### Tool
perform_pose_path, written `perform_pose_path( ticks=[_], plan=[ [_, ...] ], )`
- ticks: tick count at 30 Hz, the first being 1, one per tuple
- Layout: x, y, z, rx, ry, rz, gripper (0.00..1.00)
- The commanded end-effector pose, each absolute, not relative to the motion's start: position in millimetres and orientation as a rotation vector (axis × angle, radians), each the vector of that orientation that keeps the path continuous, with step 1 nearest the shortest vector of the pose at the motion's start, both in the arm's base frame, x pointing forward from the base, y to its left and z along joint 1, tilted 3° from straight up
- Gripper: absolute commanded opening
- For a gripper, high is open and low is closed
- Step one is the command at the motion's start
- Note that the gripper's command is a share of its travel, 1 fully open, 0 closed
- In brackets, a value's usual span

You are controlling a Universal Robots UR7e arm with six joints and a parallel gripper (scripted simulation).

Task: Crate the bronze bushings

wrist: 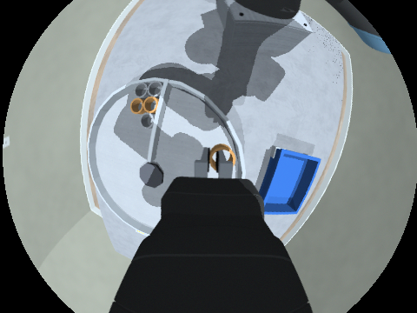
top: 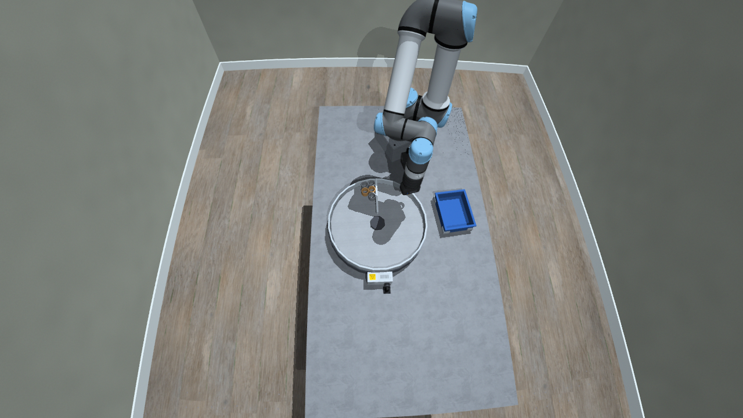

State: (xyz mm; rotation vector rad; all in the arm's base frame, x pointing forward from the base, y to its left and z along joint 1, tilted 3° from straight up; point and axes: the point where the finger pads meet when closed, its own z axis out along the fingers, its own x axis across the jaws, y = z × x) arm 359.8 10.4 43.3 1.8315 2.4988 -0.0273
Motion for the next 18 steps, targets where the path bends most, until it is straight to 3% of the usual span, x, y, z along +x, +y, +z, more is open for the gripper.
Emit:
perform_pose_path(
  ticks=[1,12,18],
  plan=[
    [358,45,42,1.83,2.499,-0.028,0.0],
    [358,45,42,1.83,2.499,-0.028,0.0],
    [355,100,40,1.829,2.5,-0.027,0.0]
  ],
)
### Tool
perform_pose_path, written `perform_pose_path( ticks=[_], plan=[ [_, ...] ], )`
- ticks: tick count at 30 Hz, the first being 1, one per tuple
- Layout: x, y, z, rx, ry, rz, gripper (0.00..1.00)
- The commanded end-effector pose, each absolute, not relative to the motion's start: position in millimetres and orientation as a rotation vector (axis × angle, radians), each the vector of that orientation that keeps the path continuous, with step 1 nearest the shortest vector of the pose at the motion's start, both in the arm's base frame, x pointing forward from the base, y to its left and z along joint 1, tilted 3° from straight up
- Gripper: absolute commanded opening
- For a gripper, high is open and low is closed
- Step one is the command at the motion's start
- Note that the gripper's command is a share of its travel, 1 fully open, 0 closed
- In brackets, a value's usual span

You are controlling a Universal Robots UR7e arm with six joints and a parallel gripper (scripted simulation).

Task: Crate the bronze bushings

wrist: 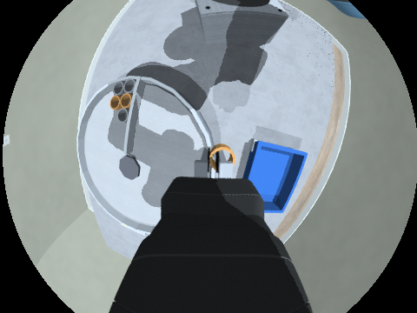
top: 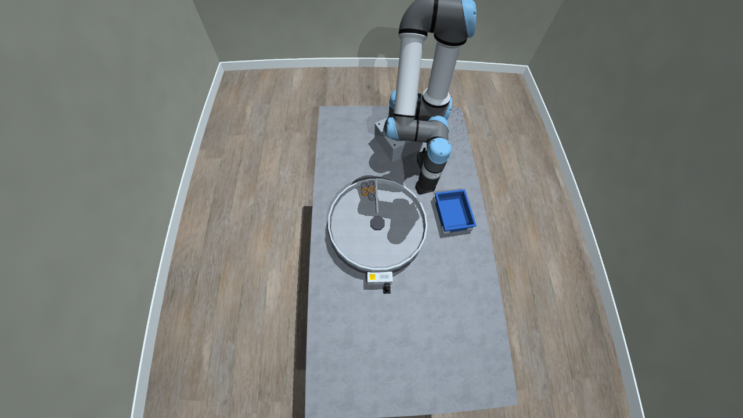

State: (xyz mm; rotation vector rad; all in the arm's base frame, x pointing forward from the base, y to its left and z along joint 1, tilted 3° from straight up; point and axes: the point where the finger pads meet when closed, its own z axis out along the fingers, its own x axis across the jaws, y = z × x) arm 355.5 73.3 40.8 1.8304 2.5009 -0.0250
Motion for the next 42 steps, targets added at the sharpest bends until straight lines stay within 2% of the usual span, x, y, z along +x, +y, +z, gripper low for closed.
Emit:
perform_pose_path(
  ticks=[1,11,16,28,33,42],
  plan=[
    [355,100,40,1.829,2.5,-0.027,0.0],
    [355,100,40,1.829,2.5,-0.027,0.0],
    [352,154,38,1.828,2.501,-0.027,0.0],
    [352,154,38,1.828,2.501,-0.027,0.0],
    [348,208,36,1.827,2.502,-0.027,0.0],
    [348,208,36,1.827,2.502,-0.027,0.0]
  ],
)
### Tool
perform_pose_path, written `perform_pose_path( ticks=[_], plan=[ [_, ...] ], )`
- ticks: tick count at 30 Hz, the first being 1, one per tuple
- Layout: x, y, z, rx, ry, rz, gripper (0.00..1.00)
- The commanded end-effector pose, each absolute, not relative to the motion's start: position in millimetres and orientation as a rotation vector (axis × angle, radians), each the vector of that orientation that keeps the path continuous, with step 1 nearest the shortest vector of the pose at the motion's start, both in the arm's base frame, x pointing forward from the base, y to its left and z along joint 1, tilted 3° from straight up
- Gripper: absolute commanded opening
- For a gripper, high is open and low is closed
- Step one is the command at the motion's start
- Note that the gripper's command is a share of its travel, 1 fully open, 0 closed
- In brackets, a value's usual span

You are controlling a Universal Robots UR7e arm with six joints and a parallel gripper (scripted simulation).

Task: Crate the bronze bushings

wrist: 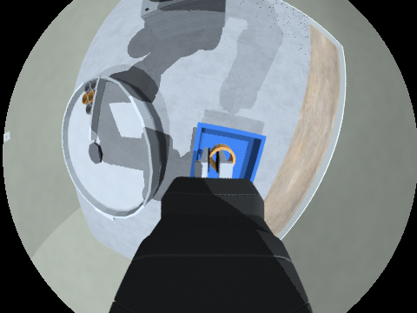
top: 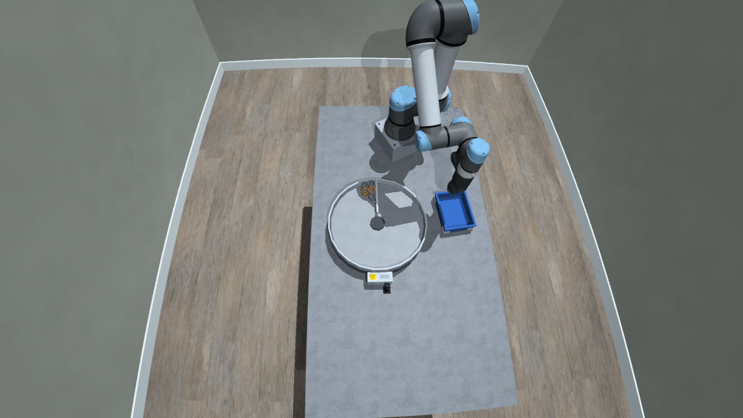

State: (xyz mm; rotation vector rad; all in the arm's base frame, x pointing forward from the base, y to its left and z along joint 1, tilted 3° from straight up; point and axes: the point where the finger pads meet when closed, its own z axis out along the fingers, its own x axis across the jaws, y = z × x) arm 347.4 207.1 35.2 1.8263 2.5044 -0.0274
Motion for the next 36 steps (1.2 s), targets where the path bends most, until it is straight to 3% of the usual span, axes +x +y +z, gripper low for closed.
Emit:
perform_pose_path(
  ticks=[1,36],
  plan=[
    [348,208,36,1.827,2.502,-0.027,0.0],
    [350,206,-12,1.831,2.5,-0.028,0.0]
  ],
)
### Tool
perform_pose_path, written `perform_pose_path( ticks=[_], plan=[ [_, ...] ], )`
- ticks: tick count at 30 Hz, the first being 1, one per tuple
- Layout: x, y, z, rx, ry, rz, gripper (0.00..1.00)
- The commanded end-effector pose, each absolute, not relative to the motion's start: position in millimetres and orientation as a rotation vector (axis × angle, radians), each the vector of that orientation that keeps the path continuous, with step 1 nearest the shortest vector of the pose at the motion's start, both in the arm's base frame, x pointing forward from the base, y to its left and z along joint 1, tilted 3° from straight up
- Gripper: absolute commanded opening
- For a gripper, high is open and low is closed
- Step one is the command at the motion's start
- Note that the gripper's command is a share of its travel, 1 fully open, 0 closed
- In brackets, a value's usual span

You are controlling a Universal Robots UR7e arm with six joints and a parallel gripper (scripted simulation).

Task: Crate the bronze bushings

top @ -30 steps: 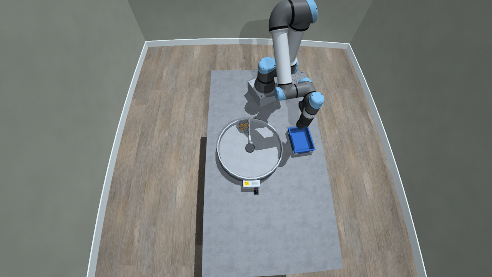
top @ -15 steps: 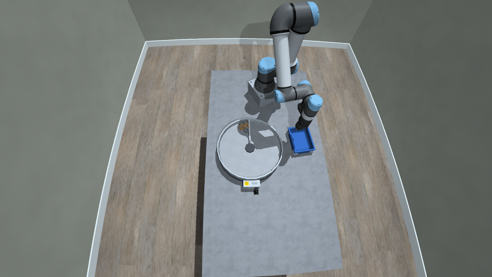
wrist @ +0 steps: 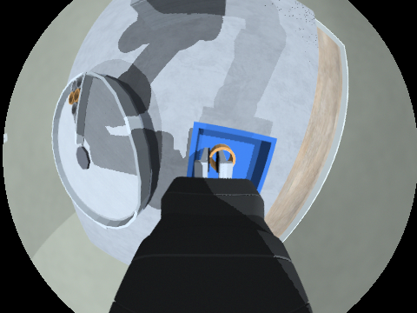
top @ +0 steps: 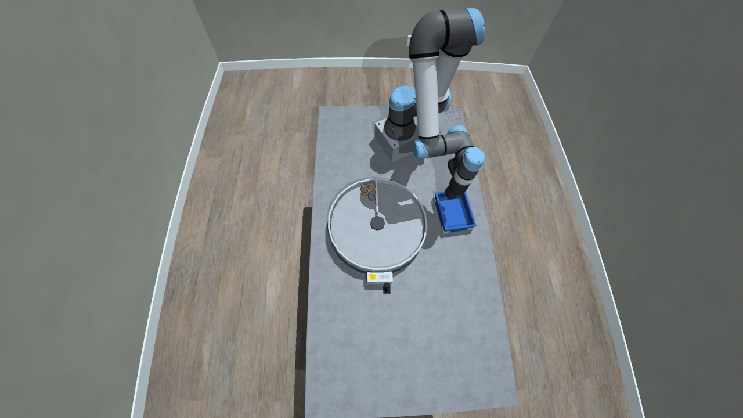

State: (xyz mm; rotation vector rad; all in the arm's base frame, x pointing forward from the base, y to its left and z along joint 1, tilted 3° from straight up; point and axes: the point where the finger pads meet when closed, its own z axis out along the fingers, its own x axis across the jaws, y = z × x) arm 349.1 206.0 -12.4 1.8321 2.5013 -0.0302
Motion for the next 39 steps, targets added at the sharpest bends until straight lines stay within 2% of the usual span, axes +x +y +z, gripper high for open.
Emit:
perform_pose_path(
  ticks=[1,6,39],
  plan=[
    [350,206,-12,1.831,2.5,-0.028,0.0],
    [351,205,-36,1.834,2.499,-0.028,0.0],
    [351,205,-51,1.834,2.499,-0.029,0.0]
  ],
)
